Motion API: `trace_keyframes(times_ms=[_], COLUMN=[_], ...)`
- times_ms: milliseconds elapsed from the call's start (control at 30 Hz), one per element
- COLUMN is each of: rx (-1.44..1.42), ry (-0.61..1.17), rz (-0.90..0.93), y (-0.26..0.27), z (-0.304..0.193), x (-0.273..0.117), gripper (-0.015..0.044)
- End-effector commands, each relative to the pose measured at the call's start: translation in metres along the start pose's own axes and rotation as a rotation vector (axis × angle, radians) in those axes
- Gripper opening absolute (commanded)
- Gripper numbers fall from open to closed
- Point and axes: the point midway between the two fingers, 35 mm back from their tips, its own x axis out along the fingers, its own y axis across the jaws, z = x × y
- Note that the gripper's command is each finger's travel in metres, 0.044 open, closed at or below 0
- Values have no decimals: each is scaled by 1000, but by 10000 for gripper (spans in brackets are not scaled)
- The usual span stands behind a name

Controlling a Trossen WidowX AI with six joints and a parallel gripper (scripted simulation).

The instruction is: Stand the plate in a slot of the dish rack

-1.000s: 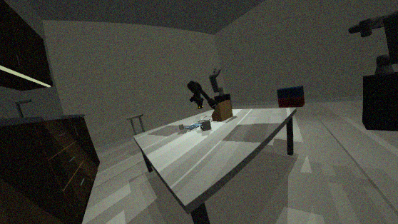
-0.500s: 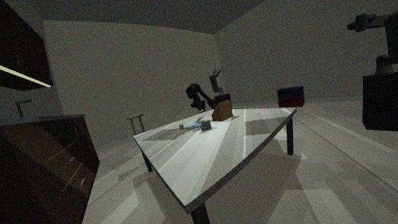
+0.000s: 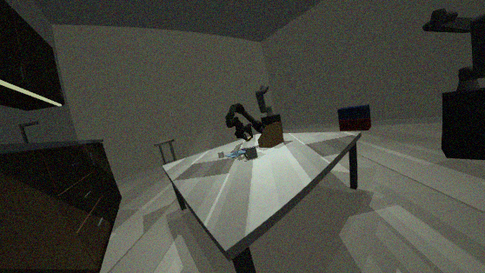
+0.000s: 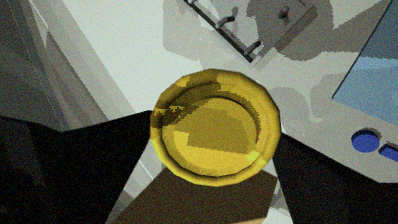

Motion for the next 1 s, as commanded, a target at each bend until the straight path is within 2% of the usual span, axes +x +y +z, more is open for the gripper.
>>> trace_keyframes(times_ms=[0,467,967], rx=[-82,-338,-606], ry=[6,-67,-282], rz=[78,315,507], y=[0,-2,-8], z=[1,9,18], x=[8,29,43], gripper=[0,0,0])
